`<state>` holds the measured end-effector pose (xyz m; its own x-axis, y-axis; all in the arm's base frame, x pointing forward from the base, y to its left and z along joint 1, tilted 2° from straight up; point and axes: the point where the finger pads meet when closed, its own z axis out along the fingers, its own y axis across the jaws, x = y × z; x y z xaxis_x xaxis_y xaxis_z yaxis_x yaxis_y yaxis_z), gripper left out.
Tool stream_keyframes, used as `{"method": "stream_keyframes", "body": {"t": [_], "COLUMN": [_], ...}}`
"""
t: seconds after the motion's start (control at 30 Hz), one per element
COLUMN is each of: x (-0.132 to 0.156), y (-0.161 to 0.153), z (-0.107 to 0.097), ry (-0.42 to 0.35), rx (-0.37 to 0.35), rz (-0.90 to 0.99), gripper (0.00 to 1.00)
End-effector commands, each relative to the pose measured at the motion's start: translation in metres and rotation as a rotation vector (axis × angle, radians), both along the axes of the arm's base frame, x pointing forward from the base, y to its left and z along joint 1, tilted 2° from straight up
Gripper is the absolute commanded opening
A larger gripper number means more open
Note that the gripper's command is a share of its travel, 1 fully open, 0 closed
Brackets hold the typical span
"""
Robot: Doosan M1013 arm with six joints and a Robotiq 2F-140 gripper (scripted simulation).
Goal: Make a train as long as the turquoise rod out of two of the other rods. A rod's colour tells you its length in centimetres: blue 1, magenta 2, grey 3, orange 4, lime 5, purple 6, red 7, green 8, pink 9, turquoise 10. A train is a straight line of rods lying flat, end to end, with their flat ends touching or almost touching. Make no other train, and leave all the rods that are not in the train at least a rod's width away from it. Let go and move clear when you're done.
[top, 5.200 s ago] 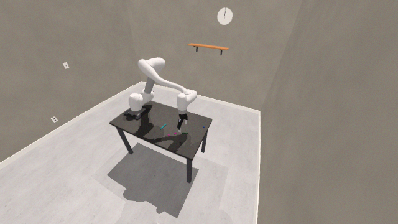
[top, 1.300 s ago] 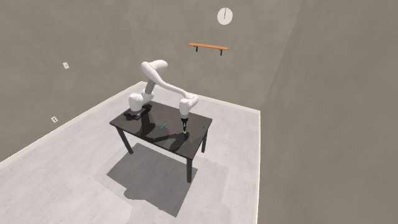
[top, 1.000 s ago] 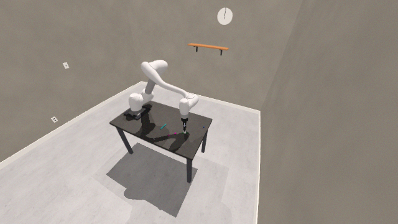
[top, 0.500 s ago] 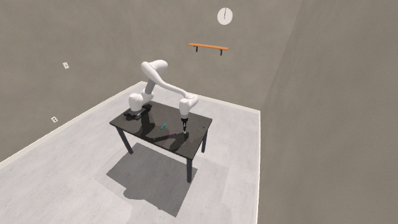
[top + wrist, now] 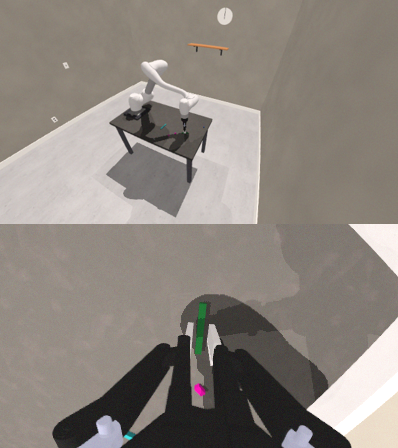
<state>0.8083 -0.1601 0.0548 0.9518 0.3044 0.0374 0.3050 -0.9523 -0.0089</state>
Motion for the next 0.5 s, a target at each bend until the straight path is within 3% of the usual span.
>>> {"method": "stream_keyframes", "body": {"t": [0.0,0.47], "x": [0.0,0.0003], "y": [0.0,0.0002], "z": [-0.0003,-0.0103], "ry": [0.0,0.0], "rx": [0.0,0.0], "rz": [0.0,0.0], "gripper": [0.23,0.23]}}
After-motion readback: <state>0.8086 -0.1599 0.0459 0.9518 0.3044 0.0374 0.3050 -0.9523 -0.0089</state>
